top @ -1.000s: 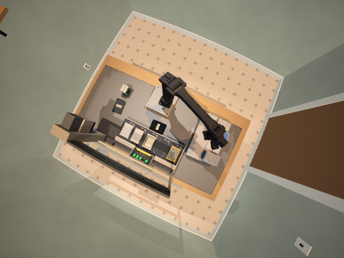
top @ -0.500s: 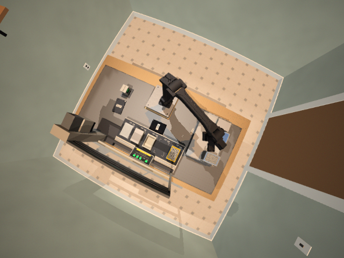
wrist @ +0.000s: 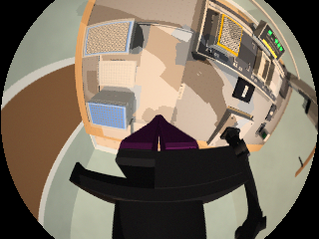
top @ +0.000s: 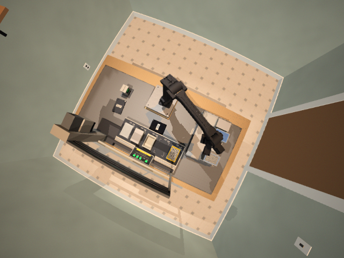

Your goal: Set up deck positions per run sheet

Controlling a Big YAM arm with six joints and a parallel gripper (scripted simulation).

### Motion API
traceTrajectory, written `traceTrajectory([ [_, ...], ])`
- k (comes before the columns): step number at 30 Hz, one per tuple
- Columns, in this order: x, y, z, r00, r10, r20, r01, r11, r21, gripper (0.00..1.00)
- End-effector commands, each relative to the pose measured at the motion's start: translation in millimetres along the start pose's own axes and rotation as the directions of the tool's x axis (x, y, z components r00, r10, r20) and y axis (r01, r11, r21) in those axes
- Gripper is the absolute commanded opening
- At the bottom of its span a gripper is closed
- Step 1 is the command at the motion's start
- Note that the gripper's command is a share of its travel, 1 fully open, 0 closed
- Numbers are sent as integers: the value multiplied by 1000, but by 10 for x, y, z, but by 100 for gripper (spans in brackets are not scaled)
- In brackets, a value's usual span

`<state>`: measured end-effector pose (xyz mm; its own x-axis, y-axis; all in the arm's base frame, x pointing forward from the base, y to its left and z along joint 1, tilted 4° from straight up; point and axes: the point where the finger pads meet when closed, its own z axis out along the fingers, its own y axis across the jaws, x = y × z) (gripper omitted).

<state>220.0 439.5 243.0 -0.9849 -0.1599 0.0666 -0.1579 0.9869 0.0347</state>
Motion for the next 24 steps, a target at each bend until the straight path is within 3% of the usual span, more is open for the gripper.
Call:
traceTrajectory([
  [1,-329,23,-204,993,119,25,-118,993,-28,0],
  [11,-721,-71,-226,961,276,23,-275,961,-30,0],
  [24,-652,-21,-251,885,465,18,-464,885,-39,0],
])
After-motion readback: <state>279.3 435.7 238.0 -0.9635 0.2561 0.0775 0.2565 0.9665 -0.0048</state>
